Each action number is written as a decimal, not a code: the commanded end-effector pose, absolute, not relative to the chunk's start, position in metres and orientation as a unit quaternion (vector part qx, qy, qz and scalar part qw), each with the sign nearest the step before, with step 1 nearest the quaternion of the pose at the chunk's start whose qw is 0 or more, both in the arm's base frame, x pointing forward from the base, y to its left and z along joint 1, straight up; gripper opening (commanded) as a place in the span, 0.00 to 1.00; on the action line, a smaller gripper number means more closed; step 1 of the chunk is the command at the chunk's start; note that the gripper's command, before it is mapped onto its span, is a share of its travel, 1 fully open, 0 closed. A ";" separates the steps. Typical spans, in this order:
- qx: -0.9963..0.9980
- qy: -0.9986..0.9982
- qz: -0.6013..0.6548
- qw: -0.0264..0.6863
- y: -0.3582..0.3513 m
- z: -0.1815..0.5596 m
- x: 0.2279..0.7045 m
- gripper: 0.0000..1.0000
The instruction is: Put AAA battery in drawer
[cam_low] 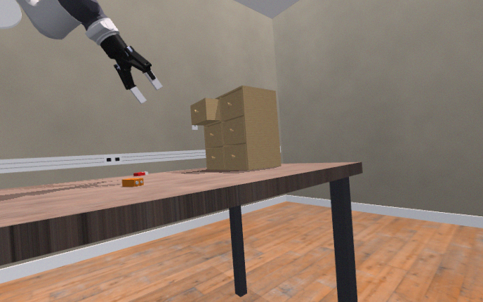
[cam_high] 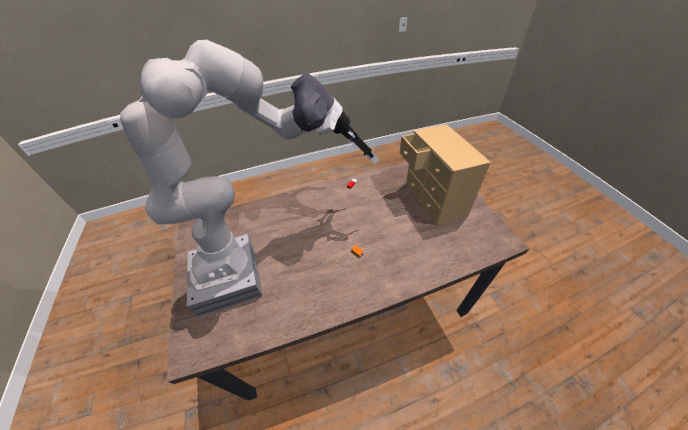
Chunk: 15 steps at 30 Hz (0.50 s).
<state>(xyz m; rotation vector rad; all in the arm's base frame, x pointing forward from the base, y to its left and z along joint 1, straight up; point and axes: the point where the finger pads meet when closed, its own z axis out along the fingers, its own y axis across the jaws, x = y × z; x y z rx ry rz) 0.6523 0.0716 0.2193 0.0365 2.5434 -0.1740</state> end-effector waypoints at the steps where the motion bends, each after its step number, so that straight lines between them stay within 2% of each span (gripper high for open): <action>1: 0.073 0.909 -0.048 0.408 0.080 0.220 0.678 1.00; 15: 0.056 0.871 -0.071 0.483 0.077 0.201 0.696 1.00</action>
